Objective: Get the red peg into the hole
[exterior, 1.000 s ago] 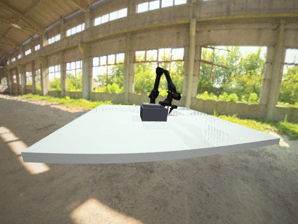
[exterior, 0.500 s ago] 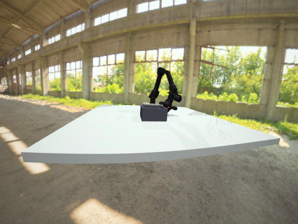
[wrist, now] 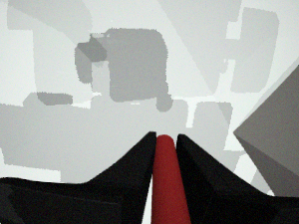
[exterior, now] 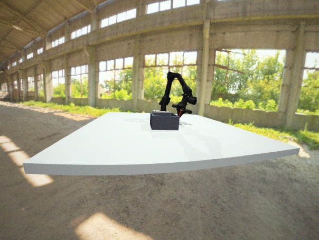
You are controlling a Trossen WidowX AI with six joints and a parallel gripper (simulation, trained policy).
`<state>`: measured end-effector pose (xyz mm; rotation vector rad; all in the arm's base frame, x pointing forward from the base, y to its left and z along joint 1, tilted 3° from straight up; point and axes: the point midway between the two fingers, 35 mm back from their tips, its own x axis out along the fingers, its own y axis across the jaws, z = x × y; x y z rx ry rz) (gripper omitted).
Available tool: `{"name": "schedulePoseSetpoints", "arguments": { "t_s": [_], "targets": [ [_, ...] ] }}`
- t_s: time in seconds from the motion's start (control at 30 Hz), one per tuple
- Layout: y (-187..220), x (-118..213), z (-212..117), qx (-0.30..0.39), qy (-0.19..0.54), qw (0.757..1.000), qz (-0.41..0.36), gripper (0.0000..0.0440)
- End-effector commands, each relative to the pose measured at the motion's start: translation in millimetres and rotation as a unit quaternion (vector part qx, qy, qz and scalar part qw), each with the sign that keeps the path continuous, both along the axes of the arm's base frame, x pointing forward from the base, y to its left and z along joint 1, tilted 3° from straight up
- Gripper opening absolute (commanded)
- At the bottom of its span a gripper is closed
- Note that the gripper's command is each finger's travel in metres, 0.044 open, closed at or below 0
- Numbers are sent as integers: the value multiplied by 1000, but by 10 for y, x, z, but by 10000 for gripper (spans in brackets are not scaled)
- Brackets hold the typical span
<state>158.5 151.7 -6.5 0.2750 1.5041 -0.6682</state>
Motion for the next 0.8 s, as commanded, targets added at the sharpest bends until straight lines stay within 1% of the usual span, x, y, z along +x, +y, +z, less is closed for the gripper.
{"name": "schedulePoseSetpoints", "arguments": {
  "t_s": [0.0, 0.23, 0.47, 0.77],
  "targets": [
    [10, 89, 164, -3, -12, 1000, 0, 0],
    [-12, 244, 418, -8, -30, 999, -15, 0],
    [-72, 451, 634, -14, -51, 998, -46, 0],
    [-261, 785, 793, -20, -81, 992, -97, 0]
  ]
}}
